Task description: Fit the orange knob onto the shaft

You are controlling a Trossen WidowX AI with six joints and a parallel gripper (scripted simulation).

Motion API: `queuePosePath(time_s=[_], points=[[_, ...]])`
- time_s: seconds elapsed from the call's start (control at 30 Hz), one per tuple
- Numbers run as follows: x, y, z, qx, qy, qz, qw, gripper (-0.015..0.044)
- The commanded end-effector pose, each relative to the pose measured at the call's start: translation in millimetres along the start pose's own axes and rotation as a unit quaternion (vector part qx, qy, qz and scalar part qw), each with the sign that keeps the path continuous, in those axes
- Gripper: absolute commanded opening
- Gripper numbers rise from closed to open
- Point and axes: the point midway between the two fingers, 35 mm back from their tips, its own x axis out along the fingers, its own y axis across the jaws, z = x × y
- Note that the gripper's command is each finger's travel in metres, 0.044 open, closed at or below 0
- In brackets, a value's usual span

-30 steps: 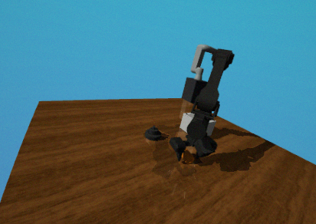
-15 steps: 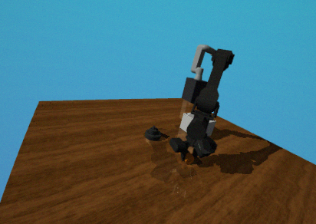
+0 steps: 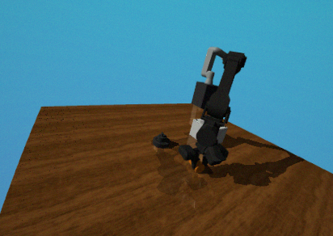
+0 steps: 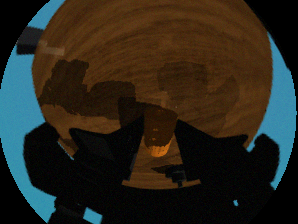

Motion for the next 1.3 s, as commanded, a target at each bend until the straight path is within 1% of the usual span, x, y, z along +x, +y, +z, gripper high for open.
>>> queuePosePath(time_s=[0.0,0.63,1.27], points=[[-2.2,0.1,-2.8,0.000,-0.025,0.001,1.000,0.0180],[-12.7,-0.3,-20.9,0.000,-0.182,0.001,0.983,0.0180],[-16.9,-0.2,-40.7,0.000,-0.326,0.002,0.946,0.0180]])
